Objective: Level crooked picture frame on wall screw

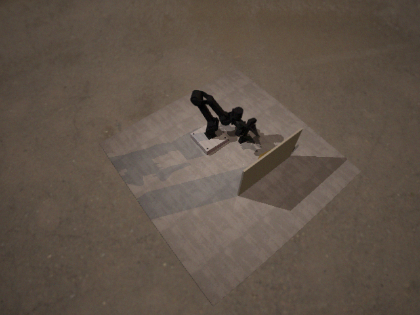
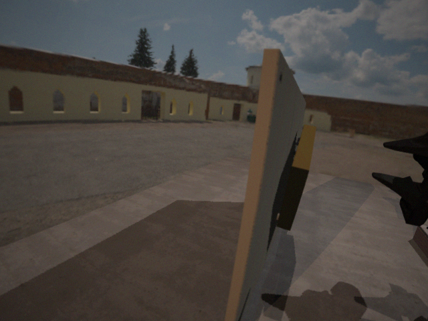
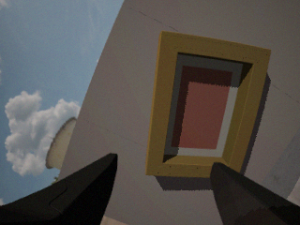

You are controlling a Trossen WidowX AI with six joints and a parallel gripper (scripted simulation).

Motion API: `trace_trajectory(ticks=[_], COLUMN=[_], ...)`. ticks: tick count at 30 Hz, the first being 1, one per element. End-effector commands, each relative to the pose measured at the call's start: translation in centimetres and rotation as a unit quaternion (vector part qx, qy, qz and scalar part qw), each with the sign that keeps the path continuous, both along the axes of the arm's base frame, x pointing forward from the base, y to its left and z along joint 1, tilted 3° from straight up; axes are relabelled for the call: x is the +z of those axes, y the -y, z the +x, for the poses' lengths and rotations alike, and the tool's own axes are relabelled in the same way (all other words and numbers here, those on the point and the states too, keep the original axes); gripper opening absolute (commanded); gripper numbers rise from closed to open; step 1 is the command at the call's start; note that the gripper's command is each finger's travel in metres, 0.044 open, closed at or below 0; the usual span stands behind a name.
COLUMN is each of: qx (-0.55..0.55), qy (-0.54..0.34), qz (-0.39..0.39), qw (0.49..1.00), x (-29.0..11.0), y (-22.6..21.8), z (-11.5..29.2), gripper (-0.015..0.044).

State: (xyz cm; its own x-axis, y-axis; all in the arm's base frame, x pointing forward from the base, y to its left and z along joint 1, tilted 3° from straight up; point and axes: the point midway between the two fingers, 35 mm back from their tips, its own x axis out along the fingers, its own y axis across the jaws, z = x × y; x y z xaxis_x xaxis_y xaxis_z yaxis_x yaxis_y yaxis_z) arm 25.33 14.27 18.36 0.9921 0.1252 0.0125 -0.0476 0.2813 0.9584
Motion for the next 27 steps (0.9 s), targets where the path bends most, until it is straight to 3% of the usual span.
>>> trace_trajectory(ticks=[1,5,13,27], qx=[0.002,0.002,0.002,0.002], qy=[-0.001,0.000,0.002,0.003], qz=[0.002,0.002,0.003,0.003], qw=[1.000,1.000,1.000,1.000], x=[-0.1,0.2,0.2,0.2], y=[-0.1,-0.4,-1.1,-1.1], z=[0.0,1.4,7.8,7.9], gripper=[0.0260,0.0260,0.0260,0.0260])
